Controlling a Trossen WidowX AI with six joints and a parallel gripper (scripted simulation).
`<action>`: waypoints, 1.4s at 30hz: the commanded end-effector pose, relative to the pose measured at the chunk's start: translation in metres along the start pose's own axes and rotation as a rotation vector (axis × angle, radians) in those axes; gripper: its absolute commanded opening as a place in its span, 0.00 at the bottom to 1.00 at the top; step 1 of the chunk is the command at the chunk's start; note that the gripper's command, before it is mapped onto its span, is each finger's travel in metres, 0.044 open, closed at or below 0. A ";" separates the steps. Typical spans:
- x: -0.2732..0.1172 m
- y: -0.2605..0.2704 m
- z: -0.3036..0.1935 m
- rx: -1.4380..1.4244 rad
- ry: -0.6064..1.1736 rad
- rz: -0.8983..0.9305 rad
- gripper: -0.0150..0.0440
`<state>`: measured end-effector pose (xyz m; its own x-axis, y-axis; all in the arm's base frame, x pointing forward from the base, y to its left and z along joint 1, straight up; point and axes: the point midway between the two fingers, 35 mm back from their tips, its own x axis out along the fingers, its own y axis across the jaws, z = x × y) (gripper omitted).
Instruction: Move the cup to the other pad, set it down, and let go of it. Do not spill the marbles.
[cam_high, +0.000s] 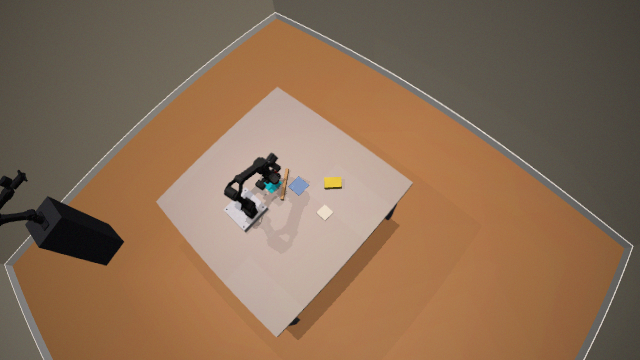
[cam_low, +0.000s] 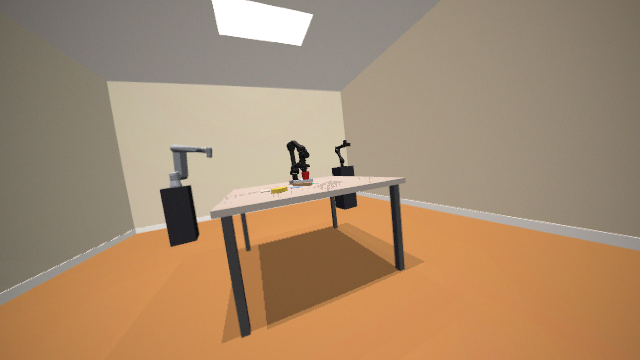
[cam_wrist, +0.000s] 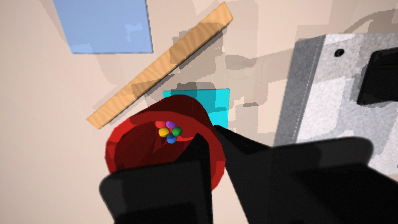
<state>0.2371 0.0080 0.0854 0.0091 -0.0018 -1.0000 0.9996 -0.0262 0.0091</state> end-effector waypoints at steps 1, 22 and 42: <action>-0.001 -0.006 -0.005 0.005 0.001 0.003 0.25; 0.001 -0.021 -0.028 0.005 0.003 0.002 0.25; 0.026 -0.022 -0.030 0.005 0.003 0.002 0.25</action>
<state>0.2187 0.0382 0.0654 0.0257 0.0016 -0.9997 0.9993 -0.0259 0.0257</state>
